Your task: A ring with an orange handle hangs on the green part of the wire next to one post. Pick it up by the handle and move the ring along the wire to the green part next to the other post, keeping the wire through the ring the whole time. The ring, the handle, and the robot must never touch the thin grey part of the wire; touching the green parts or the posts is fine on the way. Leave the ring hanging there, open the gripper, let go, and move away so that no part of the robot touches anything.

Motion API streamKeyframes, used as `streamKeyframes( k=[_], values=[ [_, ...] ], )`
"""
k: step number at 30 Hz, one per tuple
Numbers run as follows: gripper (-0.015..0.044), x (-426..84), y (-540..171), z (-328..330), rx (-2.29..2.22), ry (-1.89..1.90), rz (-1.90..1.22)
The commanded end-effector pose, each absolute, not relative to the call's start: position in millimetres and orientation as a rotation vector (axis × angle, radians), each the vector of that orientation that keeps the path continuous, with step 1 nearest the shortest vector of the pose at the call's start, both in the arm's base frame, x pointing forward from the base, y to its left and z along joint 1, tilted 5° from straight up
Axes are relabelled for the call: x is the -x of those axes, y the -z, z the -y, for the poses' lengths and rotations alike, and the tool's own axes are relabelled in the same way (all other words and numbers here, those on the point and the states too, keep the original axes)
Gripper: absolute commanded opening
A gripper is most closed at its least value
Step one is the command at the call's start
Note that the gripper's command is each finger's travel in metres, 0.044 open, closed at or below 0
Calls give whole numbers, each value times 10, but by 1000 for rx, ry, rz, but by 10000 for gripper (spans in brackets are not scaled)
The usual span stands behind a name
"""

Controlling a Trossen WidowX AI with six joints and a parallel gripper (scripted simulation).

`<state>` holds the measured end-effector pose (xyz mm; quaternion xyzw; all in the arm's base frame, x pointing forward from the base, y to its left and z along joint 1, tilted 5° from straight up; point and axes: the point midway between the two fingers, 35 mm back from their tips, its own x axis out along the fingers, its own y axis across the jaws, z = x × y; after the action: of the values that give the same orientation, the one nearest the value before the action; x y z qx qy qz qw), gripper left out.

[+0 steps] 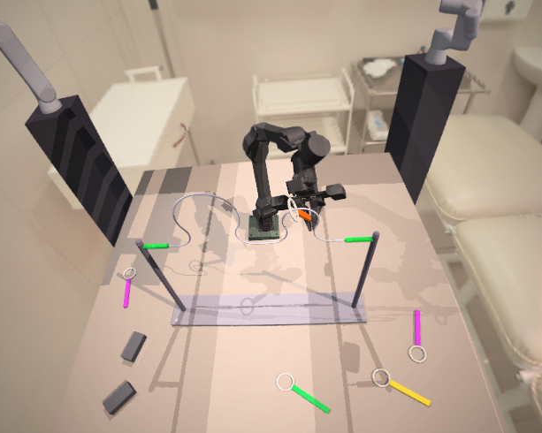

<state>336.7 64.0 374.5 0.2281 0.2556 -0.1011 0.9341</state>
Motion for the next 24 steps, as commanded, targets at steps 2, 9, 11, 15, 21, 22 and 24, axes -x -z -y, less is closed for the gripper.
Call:
streamKeyframes(
  k=[2, 9, 11, 15, 21, 22, 24],
  values=[
    [-150, -3353, -3716, -566, -350, 237, -531],
    [-150, -3327, -3683, -447, -178, 280, -542],
    [-150, -3320, -3677, -412, -129, 293, -544],
    [-150, -3306, -3671, -342, -30, 317, -549],
    [-150, -3284, -3676, -236, 119, 352, -554],
    [-150, -3281, -3678, -218, 144, 357, -554],
    [-150, -3274, -3684, -183, 194, 369, -555]
  ],
)
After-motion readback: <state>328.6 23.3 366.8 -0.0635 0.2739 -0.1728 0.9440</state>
